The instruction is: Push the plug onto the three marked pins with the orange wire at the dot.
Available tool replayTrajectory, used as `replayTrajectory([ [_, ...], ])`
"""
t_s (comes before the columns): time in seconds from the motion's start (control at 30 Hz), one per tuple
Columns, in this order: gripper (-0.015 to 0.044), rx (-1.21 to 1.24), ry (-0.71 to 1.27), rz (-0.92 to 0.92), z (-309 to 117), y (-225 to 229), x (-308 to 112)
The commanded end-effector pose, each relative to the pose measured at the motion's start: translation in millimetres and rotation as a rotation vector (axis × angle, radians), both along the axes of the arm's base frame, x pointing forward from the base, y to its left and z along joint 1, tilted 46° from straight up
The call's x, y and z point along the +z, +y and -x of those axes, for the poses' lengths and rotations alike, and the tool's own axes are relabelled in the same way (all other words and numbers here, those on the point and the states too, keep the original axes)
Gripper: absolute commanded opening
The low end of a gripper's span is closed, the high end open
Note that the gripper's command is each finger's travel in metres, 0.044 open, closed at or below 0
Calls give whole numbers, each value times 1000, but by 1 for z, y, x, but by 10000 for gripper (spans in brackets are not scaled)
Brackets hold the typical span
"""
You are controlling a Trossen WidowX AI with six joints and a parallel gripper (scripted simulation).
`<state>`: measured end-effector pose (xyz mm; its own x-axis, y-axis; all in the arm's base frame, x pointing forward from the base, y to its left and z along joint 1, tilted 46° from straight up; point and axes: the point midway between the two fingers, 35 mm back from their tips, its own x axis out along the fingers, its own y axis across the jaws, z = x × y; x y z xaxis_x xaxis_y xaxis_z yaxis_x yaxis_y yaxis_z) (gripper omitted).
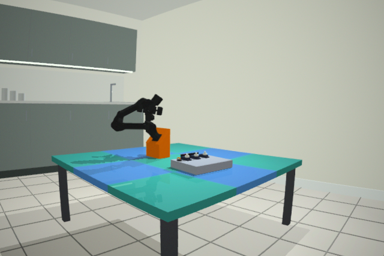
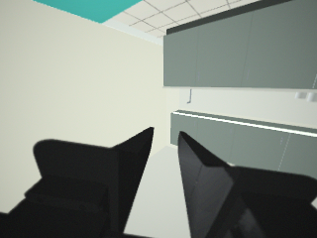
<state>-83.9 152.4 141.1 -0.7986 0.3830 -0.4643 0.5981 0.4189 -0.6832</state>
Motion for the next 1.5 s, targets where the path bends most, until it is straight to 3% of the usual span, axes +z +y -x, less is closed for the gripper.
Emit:
replayTrajectory([
  [0.0, 115, -8, -66, -69, -9, 7, -1],
  [0.67, 115, -22, -419, -377, -59, 37, -5],
  [1.47, 115, -2, -887, -602, -128, 57, 1],
])
